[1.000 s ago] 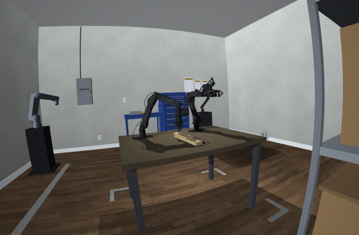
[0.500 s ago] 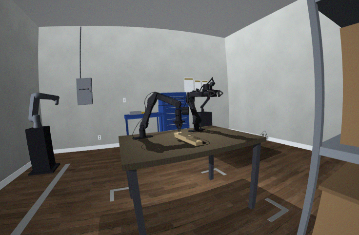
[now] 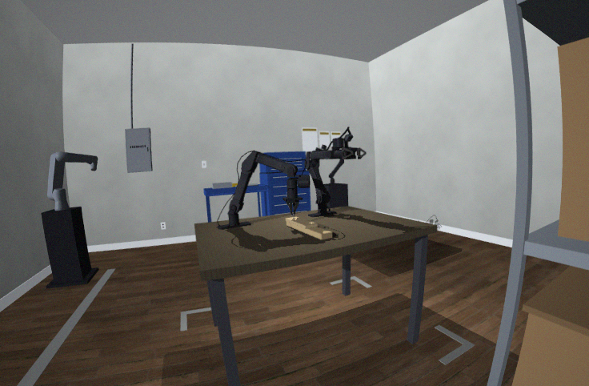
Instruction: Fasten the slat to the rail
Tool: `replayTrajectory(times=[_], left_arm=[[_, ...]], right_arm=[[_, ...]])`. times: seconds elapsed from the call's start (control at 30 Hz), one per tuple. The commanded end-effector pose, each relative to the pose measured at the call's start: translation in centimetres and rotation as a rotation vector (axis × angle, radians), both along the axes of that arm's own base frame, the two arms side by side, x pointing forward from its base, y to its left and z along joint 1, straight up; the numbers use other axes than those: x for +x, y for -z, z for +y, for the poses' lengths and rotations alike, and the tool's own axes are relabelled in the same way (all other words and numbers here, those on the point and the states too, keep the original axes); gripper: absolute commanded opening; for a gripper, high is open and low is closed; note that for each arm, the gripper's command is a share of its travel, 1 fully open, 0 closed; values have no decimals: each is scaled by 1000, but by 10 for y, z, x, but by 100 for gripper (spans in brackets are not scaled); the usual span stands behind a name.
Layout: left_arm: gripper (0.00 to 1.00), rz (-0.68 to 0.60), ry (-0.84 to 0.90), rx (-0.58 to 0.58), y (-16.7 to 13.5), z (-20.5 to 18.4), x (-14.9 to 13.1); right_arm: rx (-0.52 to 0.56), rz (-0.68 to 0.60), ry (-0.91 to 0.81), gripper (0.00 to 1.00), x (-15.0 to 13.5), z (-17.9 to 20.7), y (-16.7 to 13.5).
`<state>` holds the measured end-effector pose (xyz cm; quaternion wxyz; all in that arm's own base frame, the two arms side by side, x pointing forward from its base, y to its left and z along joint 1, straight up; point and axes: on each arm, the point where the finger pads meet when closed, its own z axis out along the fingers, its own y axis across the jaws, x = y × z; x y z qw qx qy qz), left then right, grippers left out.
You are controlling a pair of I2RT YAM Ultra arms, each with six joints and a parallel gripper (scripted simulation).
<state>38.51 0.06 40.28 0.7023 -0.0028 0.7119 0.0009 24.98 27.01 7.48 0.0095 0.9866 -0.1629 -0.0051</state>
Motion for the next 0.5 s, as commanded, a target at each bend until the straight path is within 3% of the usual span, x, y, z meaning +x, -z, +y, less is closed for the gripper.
replayTrajectory(times=[0.0, 0.47], left_arm=[[100, -26, 5, 3, -9, 0, -5], [100, -26, 5, 3, -9, 0, -5]], right_arm=[[29, -24, -3, 12, 6, -1, -22], [31, -27, -2, 12, 8, -4, -26]])
